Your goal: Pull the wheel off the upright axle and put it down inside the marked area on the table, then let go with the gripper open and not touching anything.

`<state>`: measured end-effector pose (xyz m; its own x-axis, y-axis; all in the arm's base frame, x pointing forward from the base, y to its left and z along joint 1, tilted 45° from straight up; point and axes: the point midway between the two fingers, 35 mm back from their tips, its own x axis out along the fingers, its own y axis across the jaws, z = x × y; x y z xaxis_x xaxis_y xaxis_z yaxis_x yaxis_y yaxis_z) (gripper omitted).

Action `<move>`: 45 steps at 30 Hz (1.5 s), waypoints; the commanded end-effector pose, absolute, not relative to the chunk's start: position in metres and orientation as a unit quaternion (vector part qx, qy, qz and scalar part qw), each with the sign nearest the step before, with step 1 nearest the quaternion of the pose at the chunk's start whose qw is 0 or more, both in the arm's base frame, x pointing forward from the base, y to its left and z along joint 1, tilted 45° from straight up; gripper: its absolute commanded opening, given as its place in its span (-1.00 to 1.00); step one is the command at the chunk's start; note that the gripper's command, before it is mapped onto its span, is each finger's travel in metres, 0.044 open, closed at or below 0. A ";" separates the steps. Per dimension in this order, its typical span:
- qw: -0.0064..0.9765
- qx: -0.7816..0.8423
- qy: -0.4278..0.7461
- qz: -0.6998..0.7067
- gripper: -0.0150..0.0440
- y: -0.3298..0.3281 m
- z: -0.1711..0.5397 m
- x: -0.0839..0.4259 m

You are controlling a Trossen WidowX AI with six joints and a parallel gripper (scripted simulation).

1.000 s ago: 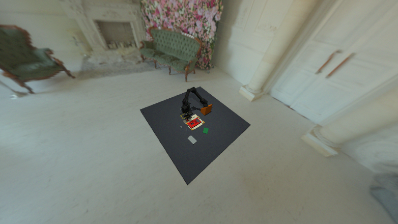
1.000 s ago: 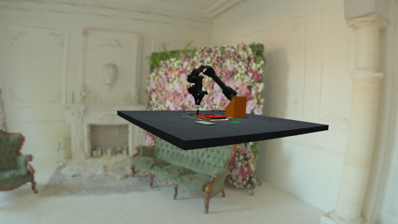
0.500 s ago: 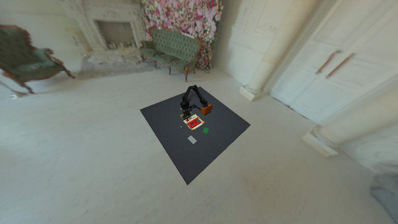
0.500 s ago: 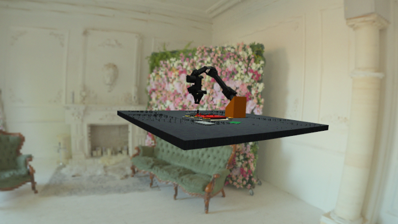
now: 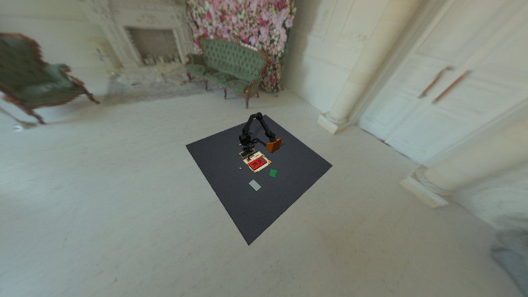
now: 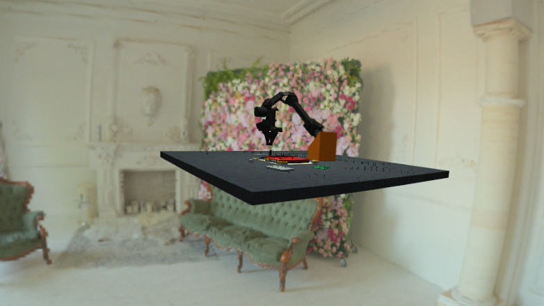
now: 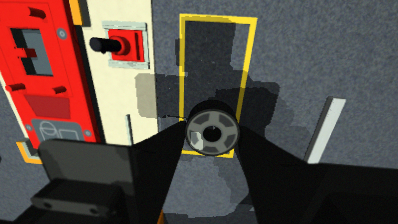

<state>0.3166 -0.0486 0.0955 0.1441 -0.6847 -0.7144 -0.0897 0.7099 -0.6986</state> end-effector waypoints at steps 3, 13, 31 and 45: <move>0.685 -0.317 0.620 -0.216 -0.49 -0.064 0.078 0.320; 0.684 -0.318 0.619 -0.217 -0.49 -0.102 0.041 0.325; 0.684 -0.317 0.618 -0.221 0.53 -0.101 0.045 0.326; 0.685 -0.316 0.622 -0.210 0.97 -0.036 0.080 0.275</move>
<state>0.3026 -0.0531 0.0800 0.1433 -0.6834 -0.7158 -0.0866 0.7118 -0.6970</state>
